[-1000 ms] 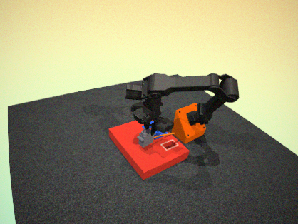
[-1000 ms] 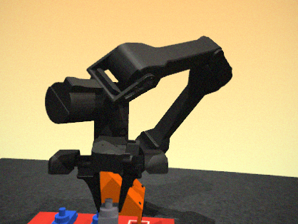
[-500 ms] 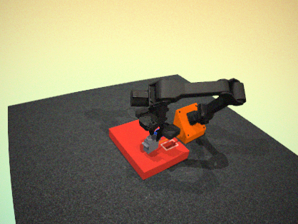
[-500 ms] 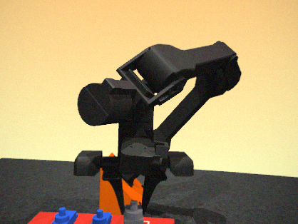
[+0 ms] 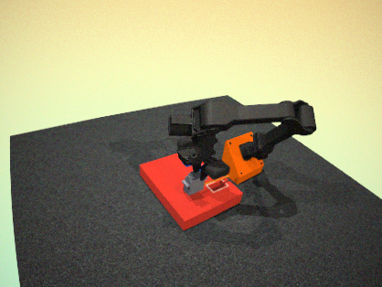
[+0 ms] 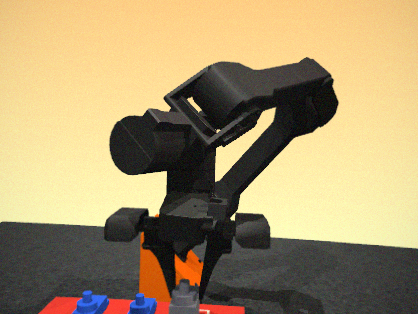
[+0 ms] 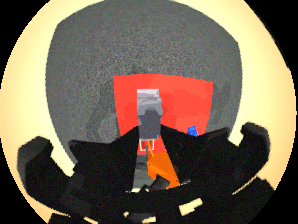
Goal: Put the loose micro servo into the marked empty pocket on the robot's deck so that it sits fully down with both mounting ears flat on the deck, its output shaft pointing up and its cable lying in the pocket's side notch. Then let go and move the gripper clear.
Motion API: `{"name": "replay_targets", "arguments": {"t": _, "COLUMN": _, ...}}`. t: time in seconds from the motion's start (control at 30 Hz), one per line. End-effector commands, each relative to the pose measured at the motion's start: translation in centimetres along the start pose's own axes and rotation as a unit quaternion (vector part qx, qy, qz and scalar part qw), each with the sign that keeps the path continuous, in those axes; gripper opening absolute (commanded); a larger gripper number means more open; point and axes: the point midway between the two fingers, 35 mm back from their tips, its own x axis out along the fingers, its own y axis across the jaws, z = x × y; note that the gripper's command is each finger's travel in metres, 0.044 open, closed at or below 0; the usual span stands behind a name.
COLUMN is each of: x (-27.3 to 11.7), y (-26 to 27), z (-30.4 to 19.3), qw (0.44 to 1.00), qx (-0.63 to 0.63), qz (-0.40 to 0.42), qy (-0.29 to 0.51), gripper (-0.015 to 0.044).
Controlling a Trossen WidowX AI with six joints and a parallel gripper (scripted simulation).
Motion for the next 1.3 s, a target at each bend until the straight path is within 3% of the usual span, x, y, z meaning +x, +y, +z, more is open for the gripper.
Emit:
{"name": "replay_targets", "arguments": {"t": 0.0, "x": -0.1, "y": 0.0, "z": -1.0, "qw": 1.0, "qx": 0.004, "qz": 0.001, "qy": -0.003, "gripper": 0.0}}
{"name": "replay_targets", "arguments": {"t": 0.67, "x": -0.1, "y": 0.0, "z": -10.3, "qw": 1.0, "qx": 0.007, "qz": 0.001, "qy": 0.0, "gripper": 0.0}}
{"name": "replay_targets", "arguments": {"t": 1.27, "x": 1.9, "y": 0.0, "z": -10.6, "qw": 1.0, "qx": 0.006, "qz": 0.001, "qy": -0.001, "gripper": 0.0}}
